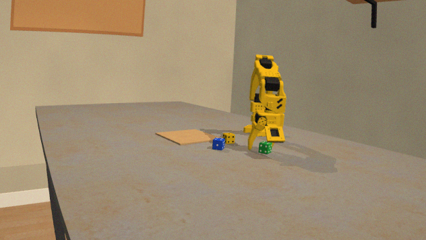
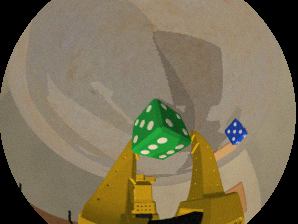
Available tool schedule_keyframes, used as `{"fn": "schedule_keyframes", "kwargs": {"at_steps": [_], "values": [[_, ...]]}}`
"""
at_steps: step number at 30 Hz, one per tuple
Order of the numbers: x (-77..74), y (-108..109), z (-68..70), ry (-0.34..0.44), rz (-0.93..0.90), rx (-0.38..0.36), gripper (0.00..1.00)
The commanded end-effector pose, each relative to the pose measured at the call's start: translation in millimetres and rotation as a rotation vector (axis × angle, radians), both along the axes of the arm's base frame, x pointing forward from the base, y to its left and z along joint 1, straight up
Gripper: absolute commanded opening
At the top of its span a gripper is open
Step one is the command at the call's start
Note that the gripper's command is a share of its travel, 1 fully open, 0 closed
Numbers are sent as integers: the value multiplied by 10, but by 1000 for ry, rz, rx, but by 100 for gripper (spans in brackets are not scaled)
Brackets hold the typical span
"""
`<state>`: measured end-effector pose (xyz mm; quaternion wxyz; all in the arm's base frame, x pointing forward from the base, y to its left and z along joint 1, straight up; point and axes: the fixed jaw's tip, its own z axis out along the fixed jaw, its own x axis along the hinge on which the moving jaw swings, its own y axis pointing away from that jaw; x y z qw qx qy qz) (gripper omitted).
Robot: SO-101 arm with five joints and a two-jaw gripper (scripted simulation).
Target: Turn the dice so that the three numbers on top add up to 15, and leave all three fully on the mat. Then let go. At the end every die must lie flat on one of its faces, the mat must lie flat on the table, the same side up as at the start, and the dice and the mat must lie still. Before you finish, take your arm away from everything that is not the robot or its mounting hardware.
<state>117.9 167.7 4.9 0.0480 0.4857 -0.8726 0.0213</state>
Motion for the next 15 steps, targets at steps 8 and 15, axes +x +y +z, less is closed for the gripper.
{"fn": "schedule_keyframes", "kwargs": {"at_steps": [8,15], "values": [[56,8,21,-16,6,25,22],[81,-9,21,-15,6,25,17]]}}
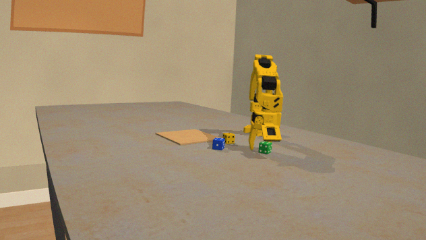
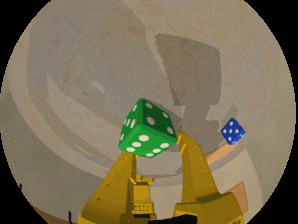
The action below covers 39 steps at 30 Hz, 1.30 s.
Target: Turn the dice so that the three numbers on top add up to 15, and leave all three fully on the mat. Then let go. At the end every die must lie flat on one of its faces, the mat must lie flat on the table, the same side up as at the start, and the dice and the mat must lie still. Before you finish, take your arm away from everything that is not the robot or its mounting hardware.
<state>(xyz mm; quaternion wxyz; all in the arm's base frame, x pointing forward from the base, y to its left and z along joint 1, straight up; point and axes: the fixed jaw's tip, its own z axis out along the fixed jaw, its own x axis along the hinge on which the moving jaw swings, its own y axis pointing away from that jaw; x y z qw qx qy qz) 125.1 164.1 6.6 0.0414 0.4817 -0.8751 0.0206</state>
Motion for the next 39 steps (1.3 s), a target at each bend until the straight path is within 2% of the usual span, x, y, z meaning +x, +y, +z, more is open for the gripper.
{"fn": "schedule_keyframes", "kwargs": {"at_steps": [1,22,32,39], "values": [[12,25,4,-4,15,18,17],[30,12,4,-3,15,19,12],[30,12,4,-3,15,19,1],[30,13,5,-3,15,18,0]]}}
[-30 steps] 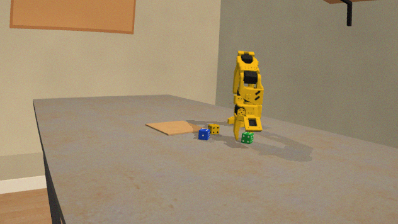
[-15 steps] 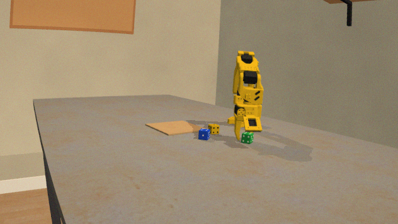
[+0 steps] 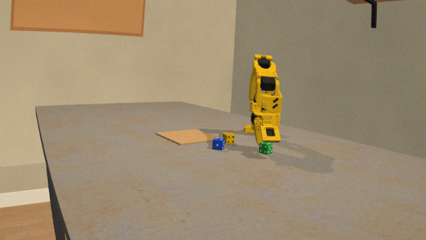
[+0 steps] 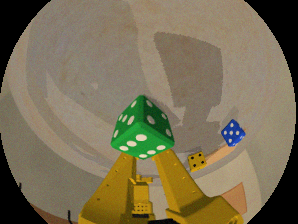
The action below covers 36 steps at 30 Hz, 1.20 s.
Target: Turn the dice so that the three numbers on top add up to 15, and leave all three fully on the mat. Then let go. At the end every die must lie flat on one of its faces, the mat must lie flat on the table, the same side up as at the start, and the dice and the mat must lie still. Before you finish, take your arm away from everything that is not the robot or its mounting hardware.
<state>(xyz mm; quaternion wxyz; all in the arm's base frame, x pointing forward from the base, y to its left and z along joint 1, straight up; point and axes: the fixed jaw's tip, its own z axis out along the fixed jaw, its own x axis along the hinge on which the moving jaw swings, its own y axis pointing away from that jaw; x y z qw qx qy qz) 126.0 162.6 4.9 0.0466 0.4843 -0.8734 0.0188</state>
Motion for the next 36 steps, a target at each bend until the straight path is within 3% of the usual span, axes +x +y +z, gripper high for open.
{"fn": "schedule_keyframes", "kwargs": {"at_steps": [1,7,24,36], "values": [[21,29,25,-14,9,20,0],[29,69,98,-14,9,20,0],[10,211,486,-17,9,17,0],[32,229,513,-26,3,29,0]]}}
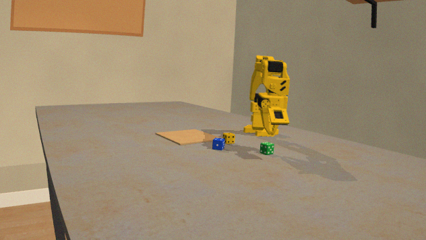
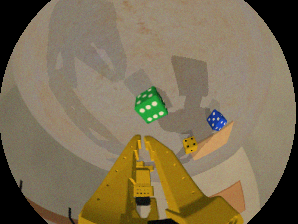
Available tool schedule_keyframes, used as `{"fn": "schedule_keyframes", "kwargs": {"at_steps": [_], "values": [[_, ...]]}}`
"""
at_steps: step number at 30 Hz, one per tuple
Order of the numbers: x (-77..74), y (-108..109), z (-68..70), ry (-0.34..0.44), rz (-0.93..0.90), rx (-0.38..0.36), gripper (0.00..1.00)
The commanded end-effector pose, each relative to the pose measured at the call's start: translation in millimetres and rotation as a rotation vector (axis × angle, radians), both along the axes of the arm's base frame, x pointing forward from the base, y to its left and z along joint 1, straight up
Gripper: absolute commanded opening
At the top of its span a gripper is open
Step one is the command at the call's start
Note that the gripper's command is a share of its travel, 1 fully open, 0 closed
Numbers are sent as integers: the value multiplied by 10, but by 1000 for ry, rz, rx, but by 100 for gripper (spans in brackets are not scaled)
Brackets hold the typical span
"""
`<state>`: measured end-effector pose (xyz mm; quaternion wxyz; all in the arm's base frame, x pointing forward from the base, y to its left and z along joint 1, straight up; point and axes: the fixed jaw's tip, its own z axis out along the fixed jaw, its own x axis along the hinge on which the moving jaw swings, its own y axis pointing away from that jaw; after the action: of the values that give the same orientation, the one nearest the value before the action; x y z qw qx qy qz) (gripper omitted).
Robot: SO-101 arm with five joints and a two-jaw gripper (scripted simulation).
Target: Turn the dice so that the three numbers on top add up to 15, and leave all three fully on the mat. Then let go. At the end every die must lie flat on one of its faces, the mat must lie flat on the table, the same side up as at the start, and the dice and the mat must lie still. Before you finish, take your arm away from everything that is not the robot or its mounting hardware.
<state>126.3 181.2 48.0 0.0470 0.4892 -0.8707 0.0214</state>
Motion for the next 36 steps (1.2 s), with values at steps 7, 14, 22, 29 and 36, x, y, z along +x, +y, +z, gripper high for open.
{"fn": "schedule_keyframes", "kwargs": {"at_steps": [7,14,22,29,36], "values": [[241,-59,76,-35,-109,43,0],[561,-274,66,-54,-268,56,0],[1126,-939,38,-102,-614,75,0],[1372,-1548,14,-143,-861,79,0],[1444,-1994,-3,-173,-1025,77,0]]}}
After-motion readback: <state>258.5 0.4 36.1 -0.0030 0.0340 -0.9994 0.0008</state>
